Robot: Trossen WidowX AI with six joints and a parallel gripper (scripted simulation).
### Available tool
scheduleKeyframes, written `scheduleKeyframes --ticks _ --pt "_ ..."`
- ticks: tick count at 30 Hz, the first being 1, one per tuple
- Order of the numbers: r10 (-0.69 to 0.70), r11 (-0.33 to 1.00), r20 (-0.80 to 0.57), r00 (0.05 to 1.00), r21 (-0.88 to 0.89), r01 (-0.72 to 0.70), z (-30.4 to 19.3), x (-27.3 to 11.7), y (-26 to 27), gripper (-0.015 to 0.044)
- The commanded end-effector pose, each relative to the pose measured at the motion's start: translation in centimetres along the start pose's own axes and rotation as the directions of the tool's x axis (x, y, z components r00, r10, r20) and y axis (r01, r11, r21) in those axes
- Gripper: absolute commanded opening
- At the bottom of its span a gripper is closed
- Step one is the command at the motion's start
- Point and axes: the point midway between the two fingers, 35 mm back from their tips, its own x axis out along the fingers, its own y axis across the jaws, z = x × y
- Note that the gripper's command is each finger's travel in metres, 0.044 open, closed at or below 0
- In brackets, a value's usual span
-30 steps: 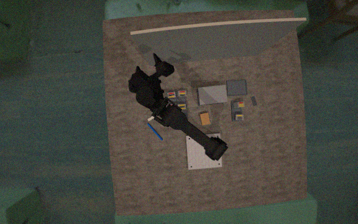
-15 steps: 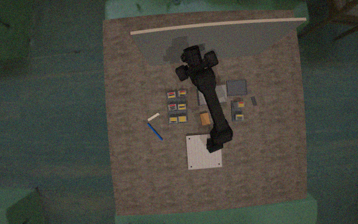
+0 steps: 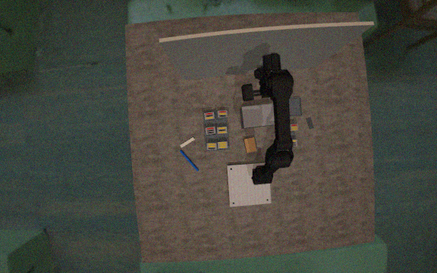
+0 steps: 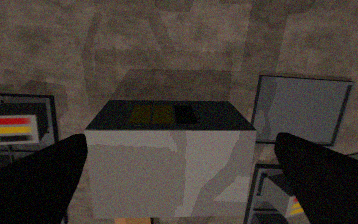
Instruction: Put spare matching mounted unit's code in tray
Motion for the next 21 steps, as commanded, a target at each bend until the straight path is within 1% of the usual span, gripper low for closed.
scheduleKeyframes --ticks 1,13,15,17,21 --pt "0.009 1.000 -0.010 1.000 0.012 -0.009 -0.1 0.1 0.0 0.0440" --pt "0.010 1.000 -0.011 1.000 0.000 -0.010 -0.2 0.1 0.3 0.0440" --pt "0.017 0.995 -0.015 1.000 -0.096 -0.019 -0.7 0.3 2.8 0.0440" --pt "0.027 0.970 -0.023 0.999 -0.240 -0.032 -1.8 0.6 6.3 0.0440" --pt "0.042 0.859 -0.042 0.998 -0.510 -0.057 -5.1 1.2 12.7 0.0440"
